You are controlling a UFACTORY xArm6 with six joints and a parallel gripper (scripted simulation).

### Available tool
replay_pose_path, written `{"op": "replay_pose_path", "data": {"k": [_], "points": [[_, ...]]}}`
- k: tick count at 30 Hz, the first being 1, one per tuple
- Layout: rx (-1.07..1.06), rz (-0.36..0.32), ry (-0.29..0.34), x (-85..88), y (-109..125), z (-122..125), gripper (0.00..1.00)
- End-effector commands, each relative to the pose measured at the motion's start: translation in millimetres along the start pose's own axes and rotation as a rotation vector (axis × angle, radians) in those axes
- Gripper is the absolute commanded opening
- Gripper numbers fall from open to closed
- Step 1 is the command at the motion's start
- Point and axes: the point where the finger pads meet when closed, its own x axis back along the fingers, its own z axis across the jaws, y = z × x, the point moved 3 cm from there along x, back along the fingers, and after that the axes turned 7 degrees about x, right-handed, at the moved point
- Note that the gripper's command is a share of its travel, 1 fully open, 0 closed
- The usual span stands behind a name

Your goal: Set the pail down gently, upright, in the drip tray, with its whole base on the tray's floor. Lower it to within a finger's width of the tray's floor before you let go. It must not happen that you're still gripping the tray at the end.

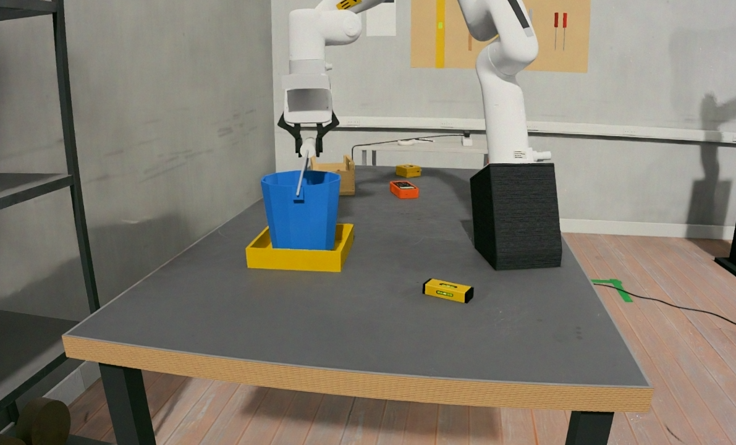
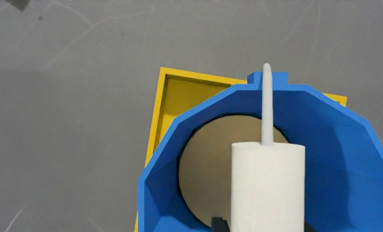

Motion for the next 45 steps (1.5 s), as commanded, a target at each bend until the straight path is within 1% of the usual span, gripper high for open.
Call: {"op": "replay_pose_path", "data": {"k": [1,14,45], "points": [[-0.001,0.001,0.005,-1.6,0.0,1.7,0.0],[-0.001,0.001,0.005,-9.8,0.0,1.8,0.0],[-0.001,0.001,0.005,-12.6,0.0,1.8,0.0]]}}
